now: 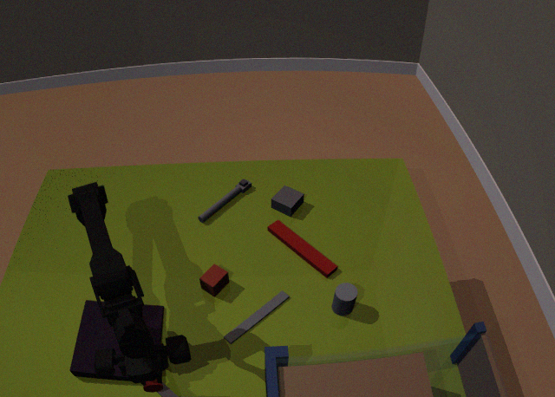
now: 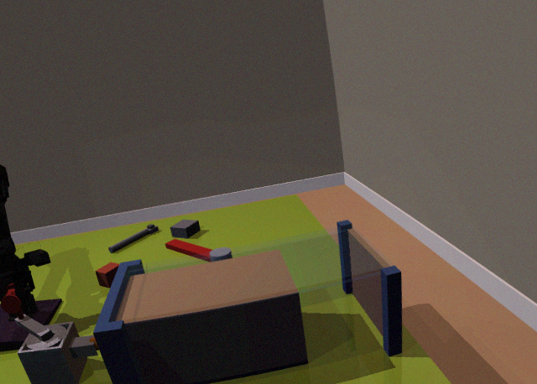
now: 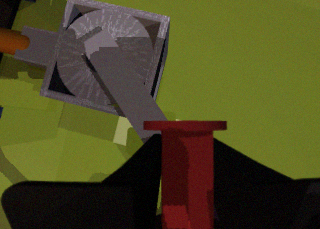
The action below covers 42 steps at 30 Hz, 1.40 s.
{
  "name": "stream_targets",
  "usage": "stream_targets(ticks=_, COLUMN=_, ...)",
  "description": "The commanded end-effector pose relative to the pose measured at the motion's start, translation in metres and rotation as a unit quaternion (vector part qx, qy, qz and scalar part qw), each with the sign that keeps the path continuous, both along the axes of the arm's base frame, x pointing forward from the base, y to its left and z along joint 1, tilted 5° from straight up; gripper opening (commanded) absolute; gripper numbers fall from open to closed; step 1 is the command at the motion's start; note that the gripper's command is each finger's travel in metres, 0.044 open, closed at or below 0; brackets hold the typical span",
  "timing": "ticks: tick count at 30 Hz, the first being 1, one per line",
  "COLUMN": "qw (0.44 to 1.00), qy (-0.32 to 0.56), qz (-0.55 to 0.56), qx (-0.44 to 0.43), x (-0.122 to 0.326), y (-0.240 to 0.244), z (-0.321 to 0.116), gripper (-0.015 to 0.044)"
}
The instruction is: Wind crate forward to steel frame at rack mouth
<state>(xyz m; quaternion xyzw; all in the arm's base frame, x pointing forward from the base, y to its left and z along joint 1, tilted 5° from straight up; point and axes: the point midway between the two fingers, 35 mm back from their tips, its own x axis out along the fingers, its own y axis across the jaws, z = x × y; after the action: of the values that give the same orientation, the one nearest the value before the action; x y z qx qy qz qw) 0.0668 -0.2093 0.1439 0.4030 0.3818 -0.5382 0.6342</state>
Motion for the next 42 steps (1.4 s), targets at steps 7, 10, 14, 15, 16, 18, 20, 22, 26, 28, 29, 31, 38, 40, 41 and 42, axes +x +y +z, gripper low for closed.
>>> stream_targets(ticks=7, qw=1.0, qy=0.0, qz=-0.001, qx=-0.001, x=0.0, y=0.0, z=0.0, gripper=0.0341)
stream_targets(ticks=10, qw=1.0, qy=0.0, qz=-0.001, qx=-0.001, x=0.0, y=0.0, z=0.0, gripper=0.042)
stream_targets(ticks=14, qw=1.0, qy=0.0, qz=-0.001, qx=-0.001, x=0.0, y=0.0, z=0.0, gripper=0.044)
stream_targets(ticks=15, qw=1.0, qy=0.0, qz=-0.001, qx=-0.001, x=0.0, y=0.0, z=0.002, gripper=0.044)
stream_targets(ticks=16, qw=1.0, qy=0.0, qz=-0.001, qx=0.0, x=0.0, y=-0.001, z=0.005, gripper=0.044)
stream_targets(ticks=18, qw=1.0, qy=0.0, qz=-0.001, qx=0.0, x=-0.001, y=-0.002, z=0.016, gripper=0.044)
stream_targets(ticks=20, qw=1.0, qy=0.0, qz=0.0, qx=0.0, x=-0.002, y=-0.002, z=0.031, gripper=0.044)
stream_targets(ticks=22, qw=1.0, qy=0.0, qz=0.0, qx=0.001, x=-0.003, y=-0.002, z=0.049, gripper=0.044)
stream_targets(ticks=26, qw=1.0, qy=0.0, qz=0.0, qx=0.001, x=-0.004, y=-0.002, z=0.064, gripper=0.044)
stream_targets(ticks=28, qw=1.0, qy=0.0, qz=0.0, qx=0.001, x=-0.004, y=-0.002, z=0.064, gripper=0.044)
stream_targets(ticks=29, qw=1.0, qy=0.0, qz=0.0, qx=0.001, x=-0.004, y=-0.002, z=0.064, gripper=0.044)
stream_targets(ticks=31, qw=1.0, qy=0.0, qz=0.0, qx=0.001, x=-0.005, y=-0.001, z=0.066, gripper=0.044)
stream_targets(ticks=38, qw=1.0, qy=0.001, qz=0.0, qx=0.003, x=-0.02, y=0.029, z=0.11, gripper=0.044)
stream_targets(ticks=40, qw=1.0, qy=0.001, qz=0.0, qx=0.003, x=-0.022, y=0.034, z=0.116, gripper=0.044)
stream_targets(ticks=41, qw=1.0, qy=0.001, qz=0.0, qx=0.003, x=-0.022, y=0.034, z=0.116, gripper=0.044)
stream_targets(ticks=42, qw=1.0, qy=0.001, qz=0.0, qx=0.003, x=-0.022, y=0.034, z=0.116, gripper=0.044)
